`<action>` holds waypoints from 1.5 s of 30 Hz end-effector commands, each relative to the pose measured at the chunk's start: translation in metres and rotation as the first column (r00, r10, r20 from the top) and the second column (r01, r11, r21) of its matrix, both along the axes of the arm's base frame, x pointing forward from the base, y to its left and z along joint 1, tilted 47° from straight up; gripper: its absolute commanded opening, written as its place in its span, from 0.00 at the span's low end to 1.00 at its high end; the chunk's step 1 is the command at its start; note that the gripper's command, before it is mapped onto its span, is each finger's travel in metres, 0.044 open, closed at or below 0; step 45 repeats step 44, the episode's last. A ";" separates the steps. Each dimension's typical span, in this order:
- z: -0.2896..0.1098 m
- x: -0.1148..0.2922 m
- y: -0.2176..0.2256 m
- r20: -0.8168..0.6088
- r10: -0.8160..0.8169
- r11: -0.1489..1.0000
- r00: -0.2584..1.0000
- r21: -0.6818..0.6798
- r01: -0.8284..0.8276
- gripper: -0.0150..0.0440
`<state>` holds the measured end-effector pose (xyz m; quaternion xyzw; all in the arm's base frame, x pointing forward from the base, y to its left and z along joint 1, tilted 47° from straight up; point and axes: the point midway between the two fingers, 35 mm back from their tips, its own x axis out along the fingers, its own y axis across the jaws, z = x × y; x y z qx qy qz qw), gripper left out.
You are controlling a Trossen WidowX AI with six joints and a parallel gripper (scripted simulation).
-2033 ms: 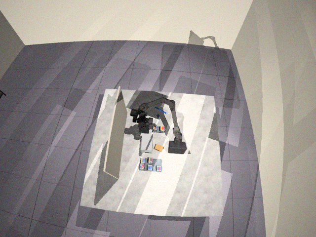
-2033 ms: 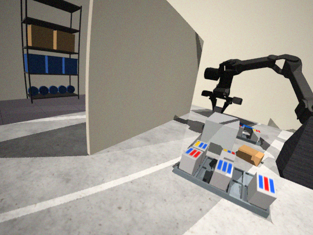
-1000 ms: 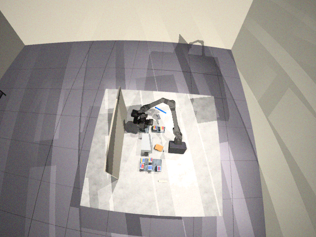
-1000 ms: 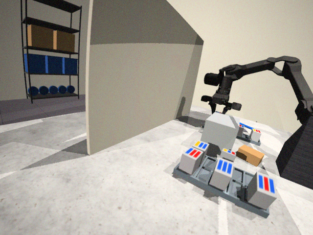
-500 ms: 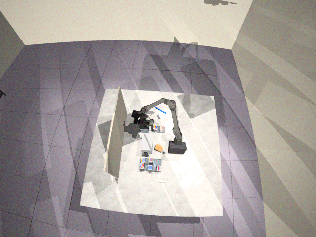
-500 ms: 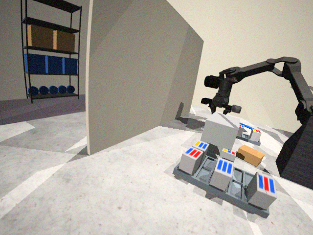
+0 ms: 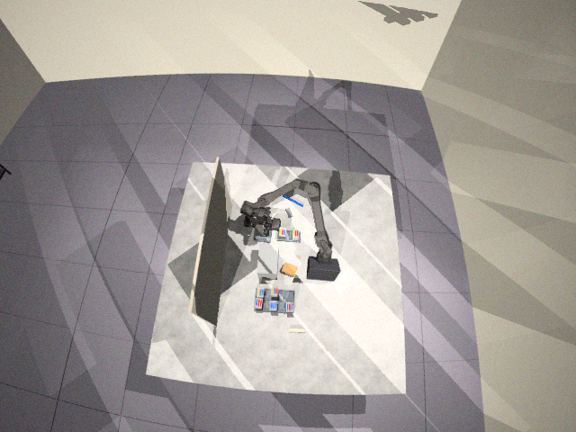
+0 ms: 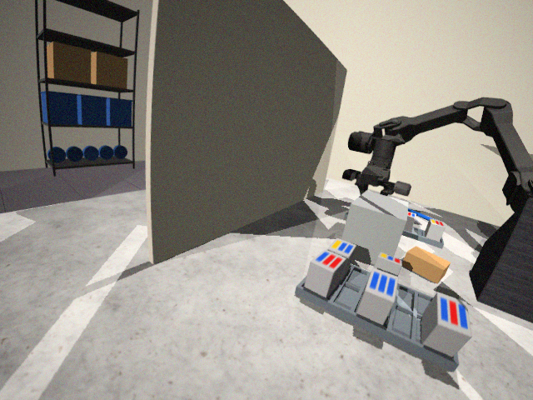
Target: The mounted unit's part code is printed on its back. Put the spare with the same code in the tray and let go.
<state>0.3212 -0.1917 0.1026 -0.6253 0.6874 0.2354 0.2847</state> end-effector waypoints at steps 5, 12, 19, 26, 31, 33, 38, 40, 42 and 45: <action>0.000 0.000 0.001 0.001 0.000 1.000 1.000 0.000 0.000 0.74; 0.002 0.001 0.003 0.001 0.000 1.000 1.000 0.001 0.000 1.00; 0.070 0.006 0.077 -0.006 0.007 1.000 1.000 0.001 -0.007 1.00; 0.072 0.005 0.079 -0.007 0.007 1.000 1.000 0.001 -0.007 1.00; 0.068 0.007 0.078 -0.009 0.018 1.000 1.000 0.005 -0.018 1.00; 0.068 0.007 0.078 -0.009 0.018 1.000 1.000 0.005 -0.018 1.00; 0.068 0.007 0.078 -0.009 0.018 1.000 1.000 0.005 -0.018 1.00; 0.068 0.007 0.078 -0.009 0.018 1.000 1.000 0.005 -0.018 1.00; 0.068 0.007 0.078 -0.009 0.018 1.000 1.000 0.005 -0.018 1.00; 0.068 0.007 0.078 -0.009 0.018 1.000 1.000 0.005 -0.018 1.00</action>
